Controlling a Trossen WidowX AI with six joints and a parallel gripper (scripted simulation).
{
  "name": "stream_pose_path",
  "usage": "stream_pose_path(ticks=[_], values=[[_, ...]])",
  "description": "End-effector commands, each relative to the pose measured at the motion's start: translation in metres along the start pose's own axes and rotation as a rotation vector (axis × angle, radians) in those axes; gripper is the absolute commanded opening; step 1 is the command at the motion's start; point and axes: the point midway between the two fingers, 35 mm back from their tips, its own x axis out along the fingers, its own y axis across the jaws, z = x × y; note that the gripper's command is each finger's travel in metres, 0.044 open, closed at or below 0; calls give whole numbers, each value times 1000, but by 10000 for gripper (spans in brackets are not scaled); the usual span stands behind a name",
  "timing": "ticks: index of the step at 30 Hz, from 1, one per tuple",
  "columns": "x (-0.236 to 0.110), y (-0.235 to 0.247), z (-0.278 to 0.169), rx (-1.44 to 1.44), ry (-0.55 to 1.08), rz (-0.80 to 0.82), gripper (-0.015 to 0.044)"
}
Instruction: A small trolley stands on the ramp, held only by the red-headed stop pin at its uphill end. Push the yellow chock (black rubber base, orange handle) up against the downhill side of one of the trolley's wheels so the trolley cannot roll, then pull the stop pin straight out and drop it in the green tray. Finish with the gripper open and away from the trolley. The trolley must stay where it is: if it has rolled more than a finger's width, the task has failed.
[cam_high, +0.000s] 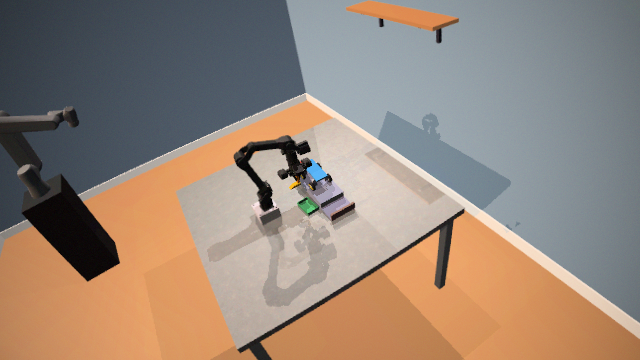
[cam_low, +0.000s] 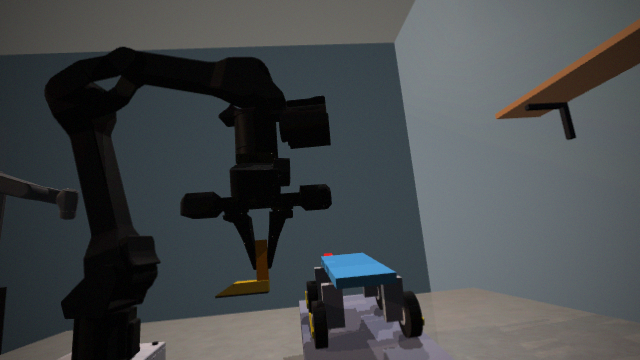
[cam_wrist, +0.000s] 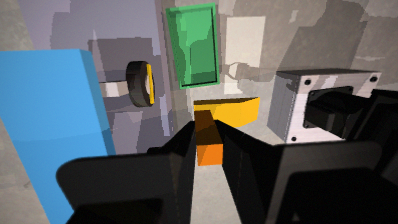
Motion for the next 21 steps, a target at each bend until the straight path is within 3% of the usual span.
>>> stream_pose_path(ticks=[1,21], values=[[0,5,14,-4,3,5,0],[5,22,87,-4,-3,6,0]])
